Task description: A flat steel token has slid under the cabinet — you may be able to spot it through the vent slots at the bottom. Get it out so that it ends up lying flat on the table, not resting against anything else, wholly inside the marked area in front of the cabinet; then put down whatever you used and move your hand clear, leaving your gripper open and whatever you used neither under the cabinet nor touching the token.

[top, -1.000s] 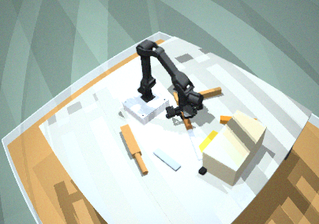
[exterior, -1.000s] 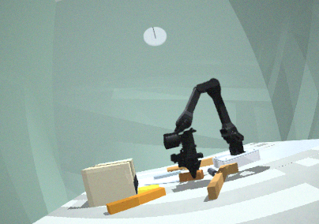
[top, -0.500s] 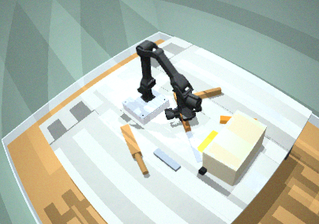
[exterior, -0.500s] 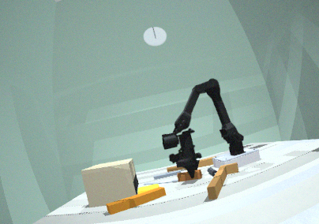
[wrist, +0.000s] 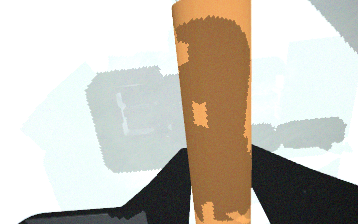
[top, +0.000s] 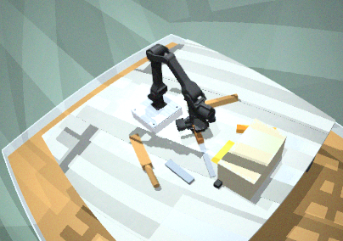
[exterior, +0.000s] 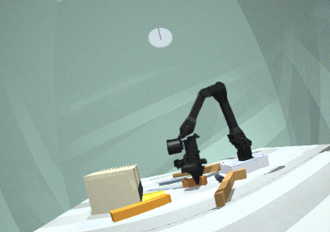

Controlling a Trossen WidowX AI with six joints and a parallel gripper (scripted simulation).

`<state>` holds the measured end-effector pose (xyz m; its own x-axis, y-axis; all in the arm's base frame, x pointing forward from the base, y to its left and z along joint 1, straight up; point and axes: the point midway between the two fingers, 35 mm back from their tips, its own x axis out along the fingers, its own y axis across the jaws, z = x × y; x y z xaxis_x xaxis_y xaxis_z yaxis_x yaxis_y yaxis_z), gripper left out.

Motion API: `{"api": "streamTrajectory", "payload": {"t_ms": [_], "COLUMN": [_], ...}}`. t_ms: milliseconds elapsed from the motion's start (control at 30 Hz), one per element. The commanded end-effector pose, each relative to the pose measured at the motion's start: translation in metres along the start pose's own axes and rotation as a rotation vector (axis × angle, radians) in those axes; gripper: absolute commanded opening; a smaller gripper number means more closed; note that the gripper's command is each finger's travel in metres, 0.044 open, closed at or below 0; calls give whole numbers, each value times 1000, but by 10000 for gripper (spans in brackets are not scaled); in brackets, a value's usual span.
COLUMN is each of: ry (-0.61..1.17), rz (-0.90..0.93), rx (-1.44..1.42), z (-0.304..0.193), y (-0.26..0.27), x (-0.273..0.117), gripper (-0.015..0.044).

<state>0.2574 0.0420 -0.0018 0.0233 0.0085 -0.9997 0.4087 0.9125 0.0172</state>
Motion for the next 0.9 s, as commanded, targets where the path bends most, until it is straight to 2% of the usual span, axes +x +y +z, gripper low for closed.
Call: {"api": "streamTrajectory", "payload": {"t_ms": [0,867], "ry": [-3,-4], "rz": [1,-1], "rx": [2,3], "z": [4,16], "y": [-2,-26], "x": [-1,-1], "gripper": [0,0]}}
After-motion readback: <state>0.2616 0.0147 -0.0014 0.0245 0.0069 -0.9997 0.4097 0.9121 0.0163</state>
